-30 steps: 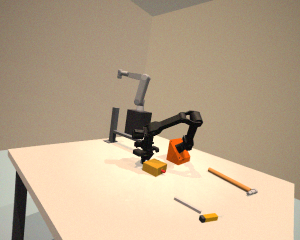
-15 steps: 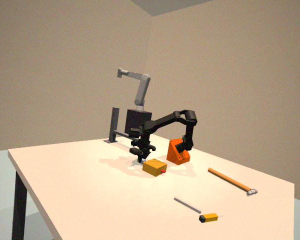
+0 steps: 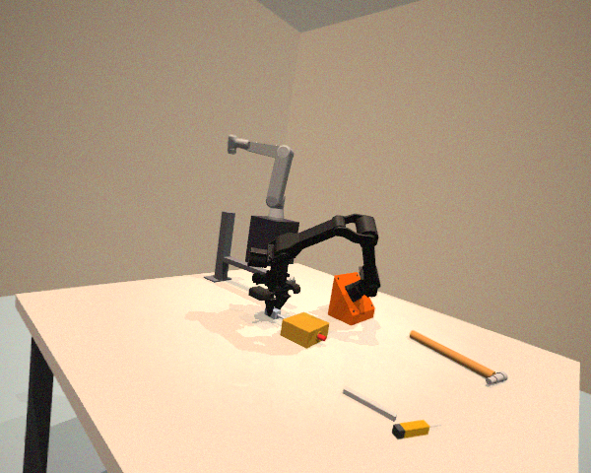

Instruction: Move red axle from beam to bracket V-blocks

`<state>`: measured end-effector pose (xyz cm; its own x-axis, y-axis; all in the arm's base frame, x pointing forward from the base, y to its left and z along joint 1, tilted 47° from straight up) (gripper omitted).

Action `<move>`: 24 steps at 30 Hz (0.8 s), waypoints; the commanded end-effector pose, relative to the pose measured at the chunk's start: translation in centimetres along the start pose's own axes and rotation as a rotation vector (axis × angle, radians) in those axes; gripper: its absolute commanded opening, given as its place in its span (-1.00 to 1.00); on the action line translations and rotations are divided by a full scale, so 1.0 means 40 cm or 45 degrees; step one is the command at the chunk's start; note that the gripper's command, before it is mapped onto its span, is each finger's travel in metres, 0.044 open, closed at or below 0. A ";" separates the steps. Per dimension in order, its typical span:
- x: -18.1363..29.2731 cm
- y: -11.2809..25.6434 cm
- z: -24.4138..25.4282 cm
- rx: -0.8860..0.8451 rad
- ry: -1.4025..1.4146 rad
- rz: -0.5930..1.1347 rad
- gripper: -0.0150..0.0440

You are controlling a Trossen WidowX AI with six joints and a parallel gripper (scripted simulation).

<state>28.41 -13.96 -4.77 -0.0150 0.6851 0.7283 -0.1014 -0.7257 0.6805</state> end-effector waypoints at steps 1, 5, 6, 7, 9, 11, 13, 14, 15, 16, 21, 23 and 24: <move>-0.002 0.016 0.003 0.000 0.006 -0.007 -0.49; -0.003 0.031 0.004 0.000 0.006 -0.008 -0.49; -0.003 0.035 0.004 0.000 0.006 -0.008 -0.49; -0.003 0.039 0.004 0.000 0.006 -0.008 -0.49; -0.003 0.047 0.005 0.000 0.006 -0.009 -0.49; -0.003 0.055 0.005 0.000 0.006 -0.009 -0.49; -0.004 0.063 0.005 0.000 0.006 -0.009 -0.49; -0.004 0.067 0.005 0.000 0.006 -0.009 -0.49; -0.004 0.071 0.006 0.000 0.006 -0.009 -0.49; -0.004 0.075 0.006 0.000 0.006 -0.010 -0.49; -0.004 0.096 0.006 0.000 0.006 -0.010 -0.49; -0.004 0.104 0.006 0.000 0.006 -0.010 -0.49; -0.004 0.108 0.006 0.000 0.006 -0.010 -0.49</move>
<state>28.21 -16.84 -2.28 -0.0136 0.6874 0.7262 -0.1030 -0.7233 0.6828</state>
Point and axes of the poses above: the point midway between the two fingers, 35 mm back from their tips, its own y axis back along the fingers, its own z axis across the jaws, x = y × z, the point moved 8 cm from there along y, back along the fingers, and after that the axes turned 4 degrees about y, right-handed, at the moved point
